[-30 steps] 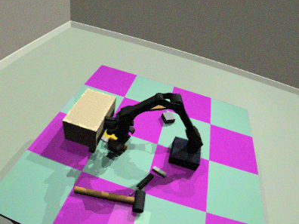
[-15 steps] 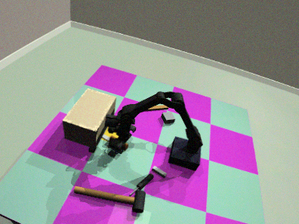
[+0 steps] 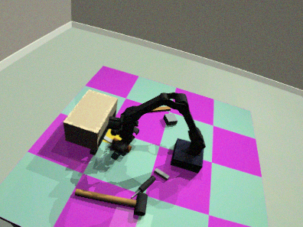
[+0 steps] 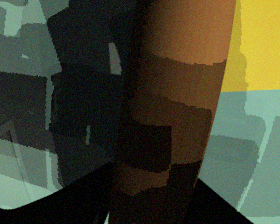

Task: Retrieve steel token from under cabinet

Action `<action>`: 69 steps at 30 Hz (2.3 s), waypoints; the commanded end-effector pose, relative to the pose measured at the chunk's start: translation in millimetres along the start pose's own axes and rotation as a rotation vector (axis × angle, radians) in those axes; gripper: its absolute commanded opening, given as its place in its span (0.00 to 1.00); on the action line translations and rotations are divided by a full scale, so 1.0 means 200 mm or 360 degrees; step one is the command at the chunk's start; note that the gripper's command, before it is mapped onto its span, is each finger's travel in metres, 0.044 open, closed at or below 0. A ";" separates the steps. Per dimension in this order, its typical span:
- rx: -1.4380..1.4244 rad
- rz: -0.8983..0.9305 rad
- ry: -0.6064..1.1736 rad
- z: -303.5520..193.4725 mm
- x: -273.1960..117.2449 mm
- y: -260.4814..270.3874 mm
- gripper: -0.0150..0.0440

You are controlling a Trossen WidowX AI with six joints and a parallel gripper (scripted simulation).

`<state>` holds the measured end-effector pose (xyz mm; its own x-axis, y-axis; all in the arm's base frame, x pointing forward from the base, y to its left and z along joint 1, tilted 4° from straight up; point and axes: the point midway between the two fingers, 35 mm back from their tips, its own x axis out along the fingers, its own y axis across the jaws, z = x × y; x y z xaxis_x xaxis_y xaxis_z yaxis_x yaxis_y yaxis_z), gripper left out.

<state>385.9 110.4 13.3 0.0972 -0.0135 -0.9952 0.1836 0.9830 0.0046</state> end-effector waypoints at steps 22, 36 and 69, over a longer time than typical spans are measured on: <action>0.0009 -0.0004 0.0004 -0.14 0.01 0.00 0.25; 0.0009 -0.0004 0.0006 -0.22 0.01 0.01 0.25; 0.0009 -0.0004 0.0011 -0.42 0.01 0.01 0.25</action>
<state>310.8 126.4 4.6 0.0923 -0.0141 -0.9956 0.1863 0.9825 0.0033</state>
